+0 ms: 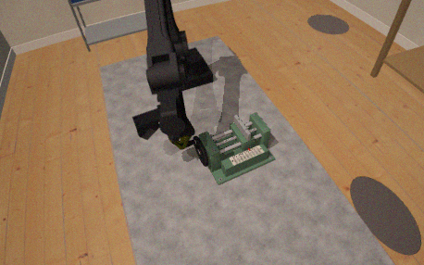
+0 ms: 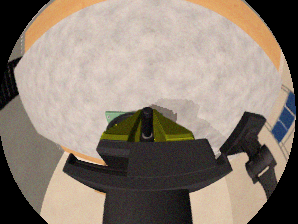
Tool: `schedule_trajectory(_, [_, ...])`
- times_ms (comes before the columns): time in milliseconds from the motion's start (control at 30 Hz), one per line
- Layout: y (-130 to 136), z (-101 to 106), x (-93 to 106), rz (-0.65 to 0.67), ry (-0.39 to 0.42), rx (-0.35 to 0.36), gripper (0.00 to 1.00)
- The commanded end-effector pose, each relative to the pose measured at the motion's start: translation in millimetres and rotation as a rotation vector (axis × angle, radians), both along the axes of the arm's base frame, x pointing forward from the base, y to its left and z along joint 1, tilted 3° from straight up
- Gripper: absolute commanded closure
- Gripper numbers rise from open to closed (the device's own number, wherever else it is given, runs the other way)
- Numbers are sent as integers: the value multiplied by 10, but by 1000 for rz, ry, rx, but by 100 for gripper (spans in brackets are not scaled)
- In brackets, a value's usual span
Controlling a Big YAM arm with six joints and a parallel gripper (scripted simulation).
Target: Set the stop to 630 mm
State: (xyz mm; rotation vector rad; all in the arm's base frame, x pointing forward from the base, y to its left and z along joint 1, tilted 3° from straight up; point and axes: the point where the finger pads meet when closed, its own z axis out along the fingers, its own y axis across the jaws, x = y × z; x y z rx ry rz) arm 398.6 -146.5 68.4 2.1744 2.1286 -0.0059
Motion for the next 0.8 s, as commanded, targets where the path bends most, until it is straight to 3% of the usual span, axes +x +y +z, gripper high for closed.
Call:
schedule_trajectory(0, [-35, -205, -251, -5, 74, 13, 94])
schedule_trajectory(333, [-69, -404, -160, -5, 51, 5, 94])
schedule_trajectory(600, [-63, -436, -173, -5, 60, 8, 94])
schedule_trajectory(767, [-41, -507, -38, -15, 50, 6, 94])
